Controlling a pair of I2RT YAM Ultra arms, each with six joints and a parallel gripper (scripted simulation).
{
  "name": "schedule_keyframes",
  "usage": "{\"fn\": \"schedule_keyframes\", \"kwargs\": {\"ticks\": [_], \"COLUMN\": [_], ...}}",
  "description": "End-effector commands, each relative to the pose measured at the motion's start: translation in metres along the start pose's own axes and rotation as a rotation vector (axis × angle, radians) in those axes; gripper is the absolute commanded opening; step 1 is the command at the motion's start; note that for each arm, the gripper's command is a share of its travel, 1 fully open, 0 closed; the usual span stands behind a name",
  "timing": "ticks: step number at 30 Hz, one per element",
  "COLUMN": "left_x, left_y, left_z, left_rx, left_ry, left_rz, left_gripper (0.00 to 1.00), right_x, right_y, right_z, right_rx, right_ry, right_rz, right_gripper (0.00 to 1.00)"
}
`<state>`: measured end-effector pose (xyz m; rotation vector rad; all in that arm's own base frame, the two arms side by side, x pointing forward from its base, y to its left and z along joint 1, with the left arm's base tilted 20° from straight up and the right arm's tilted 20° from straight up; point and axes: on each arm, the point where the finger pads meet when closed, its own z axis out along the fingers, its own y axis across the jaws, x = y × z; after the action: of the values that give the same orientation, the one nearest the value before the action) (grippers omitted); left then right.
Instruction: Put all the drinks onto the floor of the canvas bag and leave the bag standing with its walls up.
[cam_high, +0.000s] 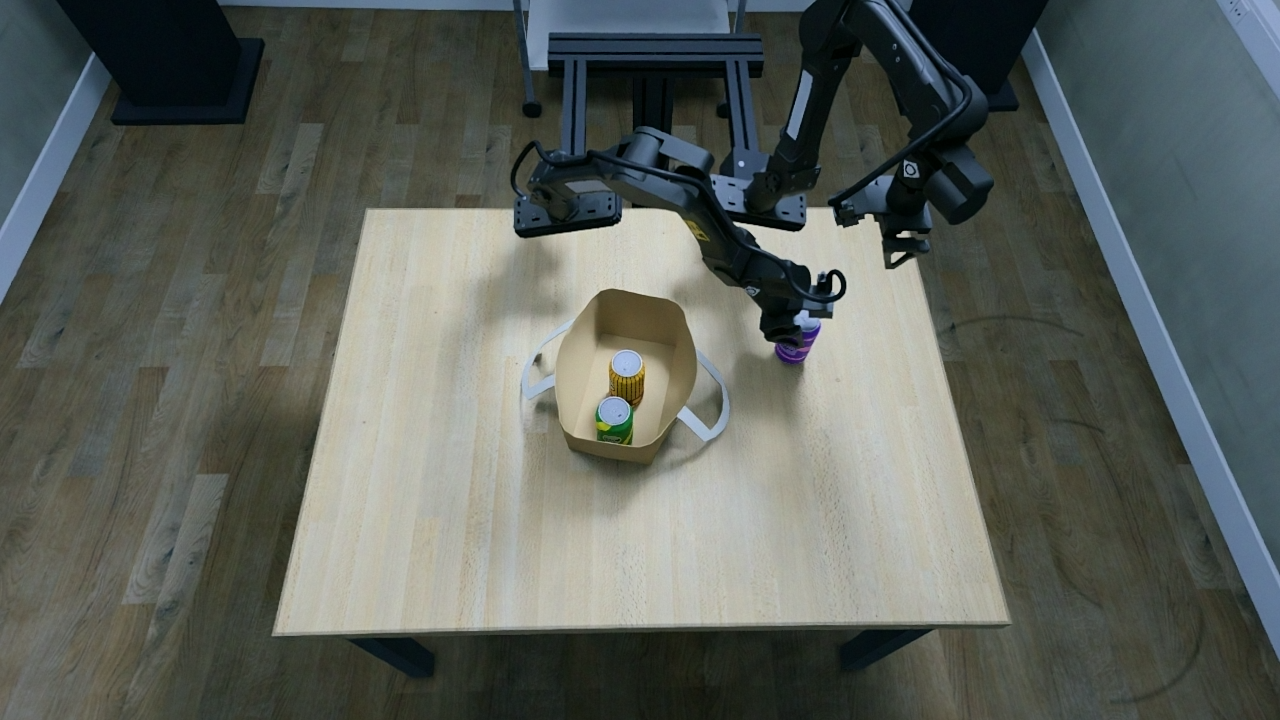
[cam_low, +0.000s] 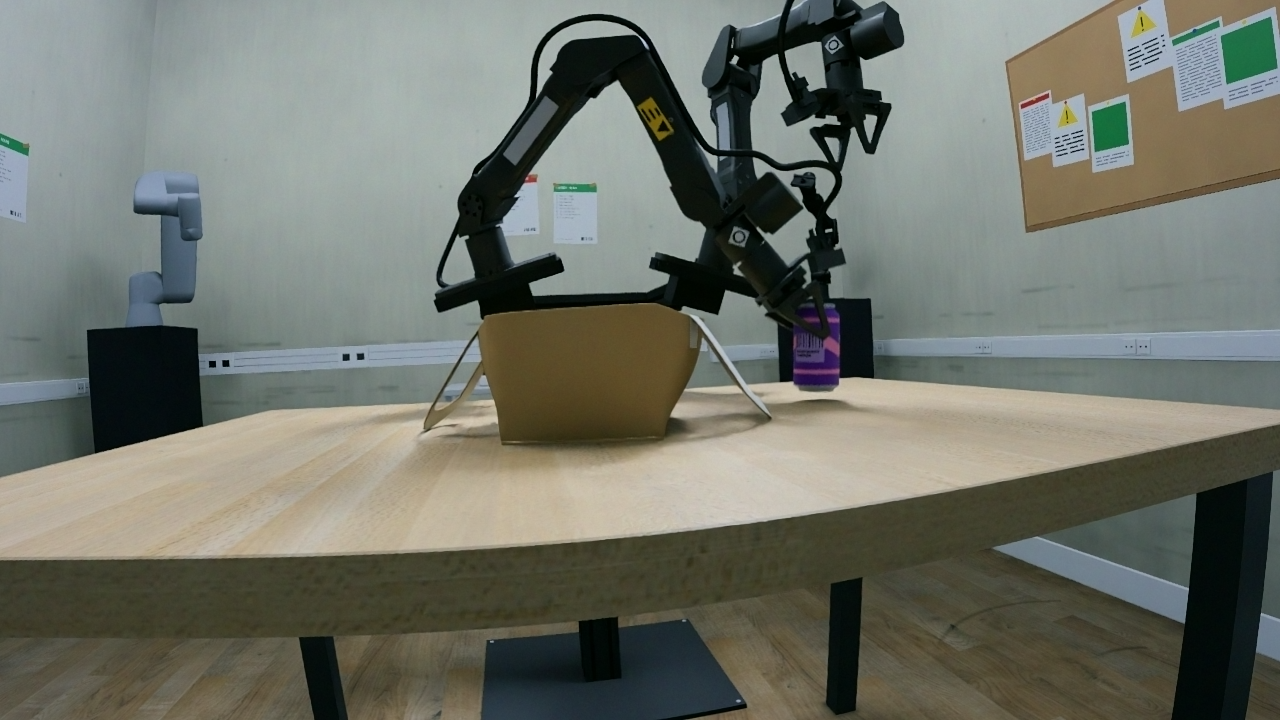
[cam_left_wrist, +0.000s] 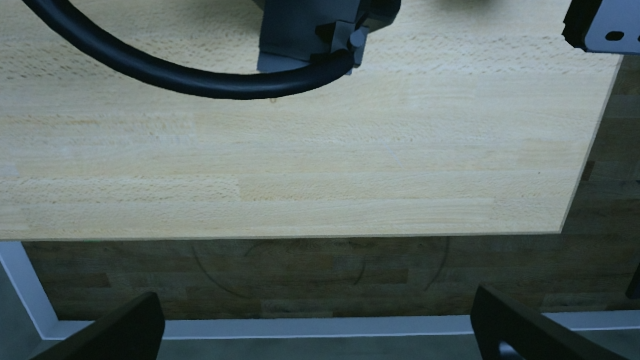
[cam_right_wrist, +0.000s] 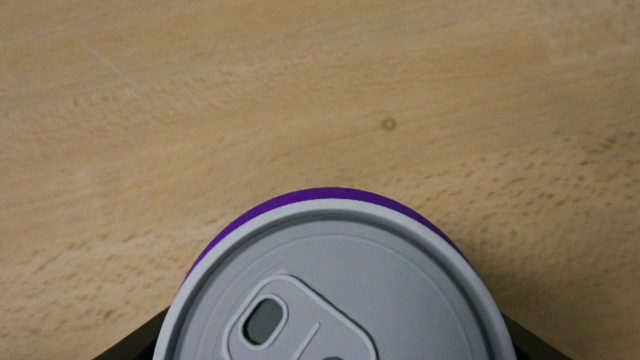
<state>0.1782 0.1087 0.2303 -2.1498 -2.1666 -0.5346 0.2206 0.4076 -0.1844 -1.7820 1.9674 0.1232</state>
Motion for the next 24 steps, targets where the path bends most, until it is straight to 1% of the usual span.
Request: {"fn": "schedule_keyframes", "kwargs": {"ticks": [1, 4, 6, 8, 9, 10, 12, 14, 16, 24], "left_x": [0.0, 0.0, 0.0, 0.0, 0.0, 0.0, 0.0, 0.0, 0.0, 0.0], "left_y": [0.004, 0.004, 0.004, 0.004, 0.004, 0.004, 0.004, 0.004, 0.004, 0.004], "left_z": [-0.014, -0.014, -0.014, -0.014, -0.014, -0.014, -0.014, -0.014, -0.014, -0.014], "left_rx": [-0.046, -0.046, -0.046, -0.046, -0.046, -0.046, -0.046, -0.046, -0.046, -0.046], "left_ry": [0.002, 0.002, 0.002, 0.002, 0.002, 0.002, 0.002, 0.002, 0.002, 0.002], "left_rz": [0.004, 0.004, 0.004, 0.004, 0.004, 0.004, 0.004, 0.004, 0.004, 0.004], "left_gripper": [1.0, 1.0, 1.0, 1.0, 1.0, 1.0, 1.0, 1.0, 1.0, 1.0], "right_x": [-0.066, -0.071, -0.066, -0.071, -0.07, -0.081, -0.081, -0.072, -0.088, -0.09], "right_y": [-0.002, -0.002, 0.001, 0.001, 0.002, -0.003, -0.003, 0.002, -0.004, -0.006], "right_z": [-0.034, -0.041, -0.044, -0.048, -0.048, -0.048, -0.048, -0.047, -0.049, -0.048], "right_rx": [0.022, 0.022, 0.017, 0.016, 0.016, 0.028, 0.028, 0.022, 0.033, 0.035], "right_ry": [-0.15, -0.147, -0.132, -0.134, -0.145, -0.177, -0.177, -0.164, -0.195, -0.198], "right_rz": [-0.014, -0.015, -0.016, -0.016, -0.017, -0.015, -0.015, -0.027, -0.025, -0.025], "right_gripper": [0.7, 0.7, 0.7, 0.7, 0.7, 0.7, 0.7, 0.7, 0.7, 0.7]}}
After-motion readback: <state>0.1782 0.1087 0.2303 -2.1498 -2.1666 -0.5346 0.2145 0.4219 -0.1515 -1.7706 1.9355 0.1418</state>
